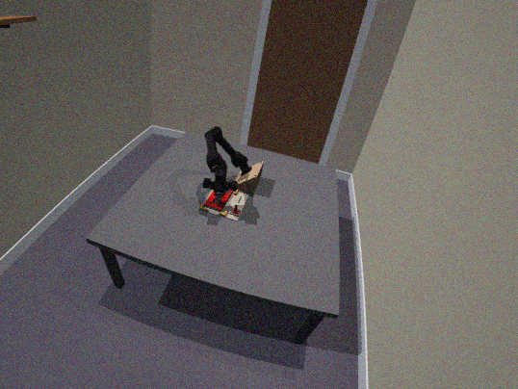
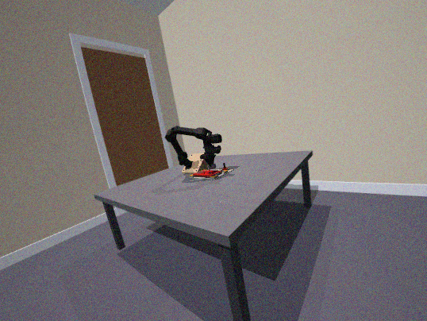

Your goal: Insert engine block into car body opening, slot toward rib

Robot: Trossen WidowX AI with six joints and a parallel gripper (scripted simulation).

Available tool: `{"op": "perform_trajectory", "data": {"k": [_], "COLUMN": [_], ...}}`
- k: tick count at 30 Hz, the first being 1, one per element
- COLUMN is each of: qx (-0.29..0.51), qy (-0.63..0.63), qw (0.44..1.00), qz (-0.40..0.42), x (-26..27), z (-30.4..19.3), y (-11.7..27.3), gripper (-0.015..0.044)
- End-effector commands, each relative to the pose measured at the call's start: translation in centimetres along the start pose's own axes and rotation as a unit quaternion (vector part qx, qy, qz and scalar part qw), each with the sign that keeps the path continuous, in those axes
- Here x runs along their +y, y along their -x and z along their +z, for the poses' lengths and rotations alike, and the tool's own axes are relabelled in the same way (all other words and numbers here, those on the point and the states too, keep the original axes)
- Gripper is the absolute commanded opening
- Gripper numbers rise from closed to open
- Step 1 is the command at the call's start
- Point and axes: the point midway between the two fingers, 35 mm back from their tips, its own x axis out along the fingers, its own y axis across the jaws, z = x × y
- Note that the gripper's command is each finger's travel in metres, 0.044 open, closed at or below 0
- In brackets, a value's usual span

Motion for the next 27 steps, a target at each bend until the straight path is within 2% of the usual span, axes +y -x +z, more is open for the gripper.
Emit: {"op": "perform_trajectory", "data": {"k": [1,7,13,20,27], "qx": [-0.003,-0.002,-0.002,-0.003,-0.002], "qy": [-0.085,-0.163,-0.181,-0.224,-0.178], "qw": [0.996,0.987,0.983,0.975,0.984], "qz": [-0.003,-0.005,-0.005,-0.005,-0.005], "x": [-0.72,-1.38,-1.37,-1.38,-1.38], "z": [-0.71,-1.15,-1.15,-1.15,-1.14], "y": [-0.19,-0.55,-0.56,-0.56,-0.55], "gripper": [0.0000,0.0000,0.0157,0.0158,0.0158]}}
